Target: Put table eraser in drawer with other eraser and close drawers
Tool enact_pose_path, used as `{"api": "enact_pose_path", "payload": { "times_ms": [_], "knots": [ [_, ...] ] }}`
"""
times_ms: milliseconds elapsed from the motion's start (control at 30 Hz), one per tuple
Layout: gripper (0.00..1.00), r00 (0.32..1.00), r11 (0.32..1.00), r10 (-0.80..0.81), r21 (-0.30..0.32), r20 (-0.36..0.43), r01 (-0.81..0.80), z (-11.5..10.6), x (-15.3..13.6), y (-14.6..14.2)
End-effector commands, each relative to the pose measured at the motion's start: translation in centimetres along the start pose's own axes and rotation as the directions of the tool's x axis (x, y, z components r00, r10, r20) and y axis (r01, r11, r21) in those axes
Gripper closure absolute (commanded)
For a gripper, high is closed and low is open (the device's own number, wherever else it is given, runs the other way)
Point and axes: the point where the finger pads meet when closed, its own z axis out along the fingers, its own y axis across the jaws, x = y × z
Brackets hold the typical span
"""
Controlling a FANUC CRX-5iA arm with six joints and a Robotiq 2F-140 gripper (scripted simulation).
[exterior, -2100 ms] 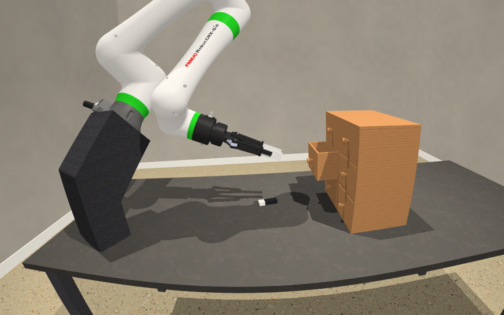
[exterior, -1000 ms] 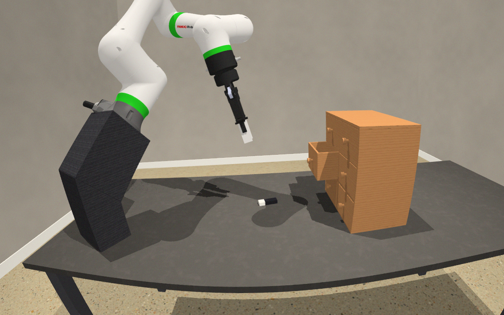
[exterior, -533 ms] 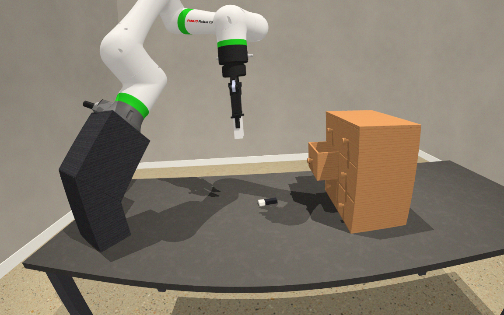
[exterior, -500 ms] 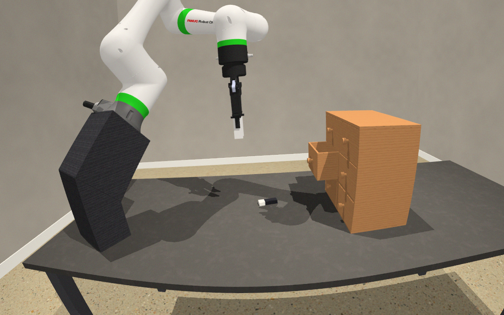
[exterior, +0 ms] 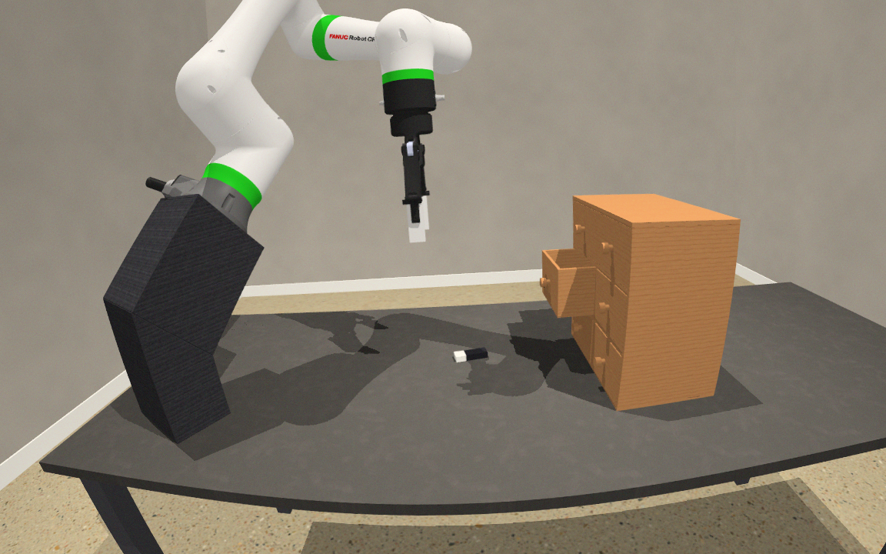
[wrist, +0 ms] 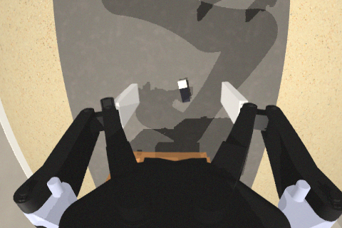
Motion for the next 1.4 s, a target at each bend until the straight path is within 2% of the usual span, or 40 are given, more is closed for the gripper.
{"api": "enact_pose_path", "payload": {
  "times_ms": [0, 267, 367, 500, 567, 800, 967, 1367],
  "knots": [
    [0.00, 1.000, 1.000, 0.000, 0.000, 0.000, 0.000, 0.0, 0.0, 0.0],
    [0.00, 1.000, 1.000, -0.001, -0.001, 0.000, 0.001, -0.1, 0.0, 0.0],
    [0.00, 1.000, 1.000, -0.004, -0.007, 0.001, 0.004, -0.9, 0.0, 0.0],
    [0.00, 1.000, 1.000, -0.004, -0.007, 0.001, 0.004, -3.8, 0.0, 0.0],
    [0.00, 1.000, 1.000, -0.004, -0.007, 0.001, 0.004, -3.8, 0.0, 0.0],
    [0.00, 1.000, 1.000, -0.004, -0.007, 0.001, 0.004, -10.7, 0.0, -0.1],
    [0.00, 1.000, 1.000, -0.004, -0.007, 0.001, 0.004, -13.6, 0.0, -0.1],
    [0.00, 1.000, 1.000, -0.004, -0.007, 0.001, 0.004, -14.0, -0.8, 0.0]
  ]
}}
